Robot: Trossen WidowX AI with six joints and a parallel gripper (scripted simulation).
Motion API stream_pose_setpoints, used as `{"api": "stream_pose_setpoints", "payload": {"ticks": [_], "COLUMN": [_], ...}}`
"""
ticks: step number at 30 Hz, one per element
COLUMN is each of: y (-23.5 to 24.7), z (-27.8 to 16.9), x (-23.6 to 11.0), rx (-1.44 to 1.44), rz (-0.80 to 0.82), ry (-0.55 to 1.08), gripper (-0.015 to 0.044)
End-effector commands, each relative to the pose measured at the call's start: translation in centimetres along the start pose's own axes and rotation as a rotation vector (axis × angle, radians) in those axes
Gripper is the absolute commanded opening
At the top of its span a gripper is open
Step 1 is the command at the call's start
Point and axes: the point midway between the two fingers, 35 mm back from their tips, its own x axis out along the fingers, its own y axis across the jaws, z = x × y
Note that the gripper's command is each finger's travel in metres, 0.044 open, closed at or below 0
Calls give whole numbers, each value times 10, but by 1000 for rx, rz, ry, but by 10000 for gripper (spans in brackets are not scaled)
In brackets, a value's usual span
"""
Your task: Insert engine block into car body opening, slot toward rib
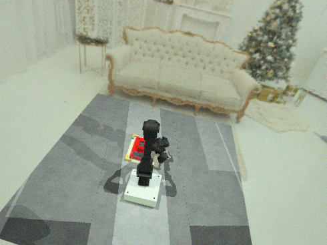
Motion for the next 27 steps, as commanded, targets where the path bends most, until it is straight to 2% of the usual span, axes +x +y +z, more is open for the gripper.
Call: {"api": "stream_pose_setpoints", "payload": {"ticks": [1, 9, 25, 27], "y": [-1, 0, 0, 0], "z": [-5, -11, -9, -9], "x": [5, 11, 11, 11], "rx": [6, 6, 6, 6], "rz": [-2, -2, -3, -3], "ry": [-6, -7, -21, -21], "gripper": [0, 0, 420, 440]}}
